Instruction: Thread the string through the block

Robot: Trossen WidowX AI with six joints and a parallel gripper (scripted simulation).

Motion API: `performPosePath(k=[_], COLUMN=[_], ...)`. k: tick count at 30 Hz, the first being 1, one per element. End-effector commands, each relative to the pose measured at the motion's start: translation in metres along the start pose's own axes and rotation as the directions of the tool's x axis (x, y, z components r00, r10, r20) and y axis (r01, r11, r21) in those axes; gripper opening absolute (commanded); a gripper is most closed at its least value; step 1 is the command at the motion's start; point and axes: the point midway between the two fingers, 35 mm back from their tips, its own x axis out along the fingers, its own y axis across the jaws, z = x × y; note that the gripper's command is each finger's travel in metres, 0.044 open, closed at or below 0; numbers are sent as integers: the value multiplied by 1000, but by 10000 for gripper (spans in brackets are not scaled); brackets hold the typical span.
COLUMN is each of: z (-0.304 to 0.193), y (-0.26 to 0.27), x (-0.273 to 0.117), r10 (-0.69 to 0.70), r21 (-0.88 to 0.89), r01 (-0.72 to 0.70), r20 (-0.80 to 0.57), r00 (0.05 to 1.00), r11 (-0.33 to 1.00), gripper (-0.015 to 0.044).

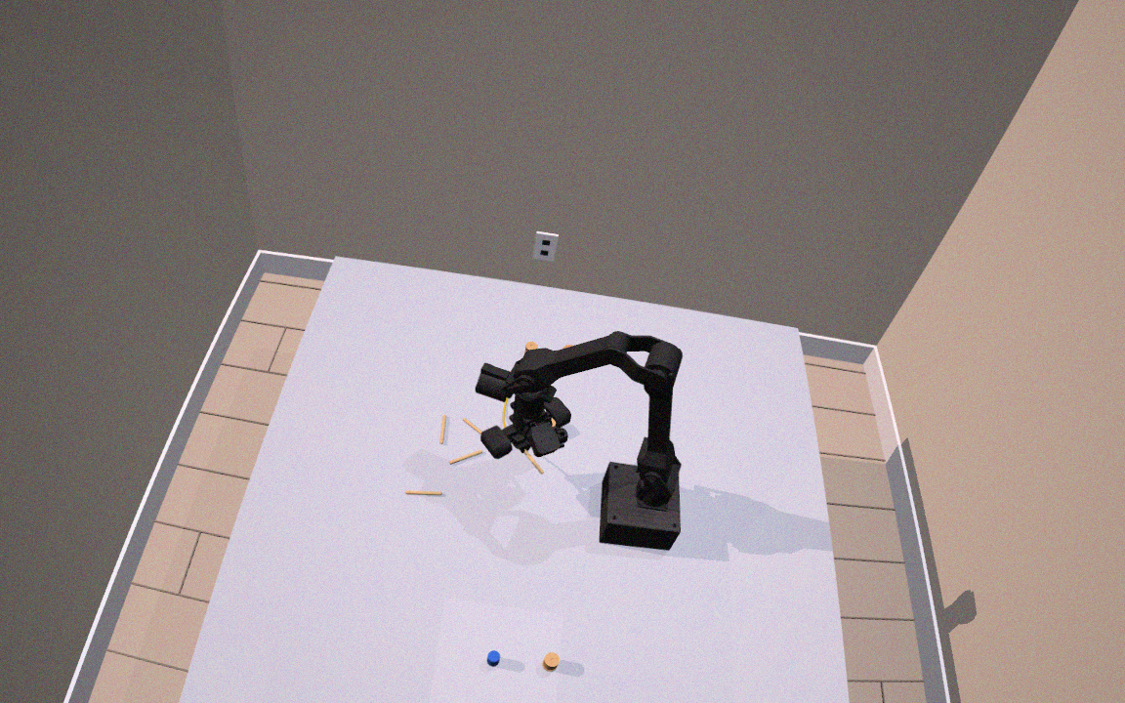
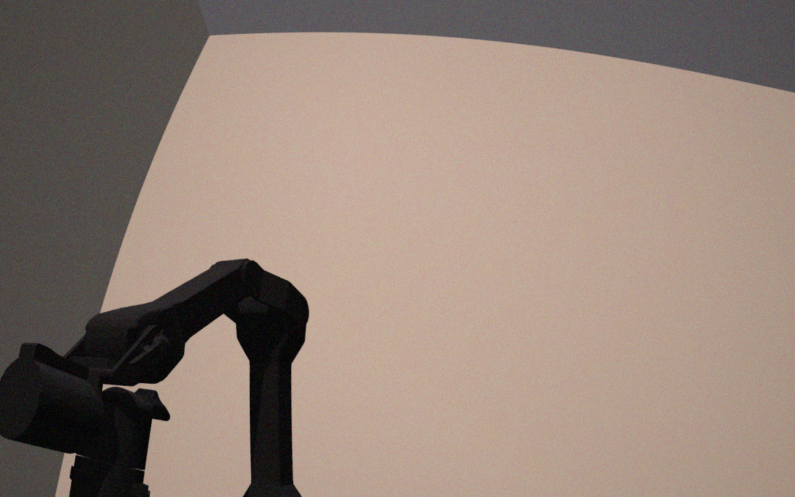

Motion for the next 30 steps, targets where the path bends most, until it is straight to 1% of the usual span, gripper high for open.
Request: performPosePath(k=[1,30], z=[-6,-31], y=[0,11], x=[-5,-34], r10=[-4,2], r21=[-4,-4], r01=[4,-2], r20=[13,112], r00=[1000,994], r11=[1000,1000], gripper=[0,0])
